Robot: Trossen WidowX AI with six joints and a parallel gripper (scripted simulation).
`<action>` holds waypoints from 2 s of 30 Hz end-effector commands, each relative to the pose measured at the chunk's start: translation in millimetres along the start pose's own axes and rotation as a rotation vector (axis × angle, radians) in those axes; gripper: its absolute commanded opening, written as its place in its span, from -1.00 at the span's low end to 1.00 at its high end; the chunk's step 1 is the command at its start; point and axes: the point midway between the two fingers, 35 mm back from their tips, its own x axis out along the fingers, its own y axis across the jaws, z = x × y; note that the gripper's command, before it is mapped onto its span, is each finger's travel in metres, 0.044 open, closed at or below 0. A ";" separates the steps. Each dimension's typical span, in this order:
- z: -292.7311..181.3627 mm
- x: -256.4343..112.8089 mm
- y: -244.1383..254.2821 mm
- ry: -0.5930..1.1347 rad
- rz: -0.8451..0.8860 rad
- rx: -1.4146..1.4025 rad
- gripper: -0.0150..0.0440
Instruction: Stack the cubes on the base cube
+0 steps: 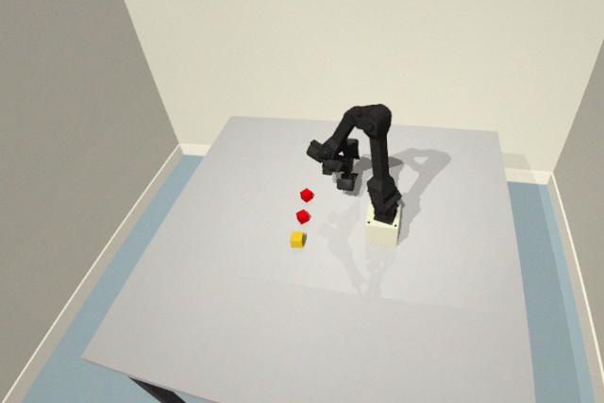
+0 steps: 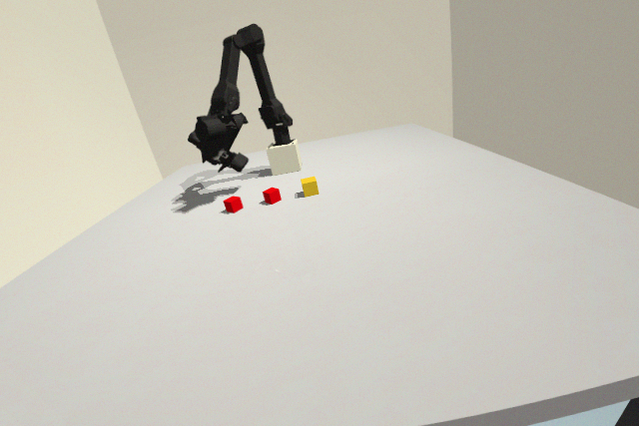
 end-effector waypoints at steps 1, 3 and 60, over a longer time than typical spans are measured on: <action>30.3 -13.8 5.5 -0.074 0.124 -0.184 0.41; 43.1 -22.2 7.5 -0.114 0.177 -0.266 0.41; 150.5 -92.6 84.7 -0.682 0.571 -1.026 0.41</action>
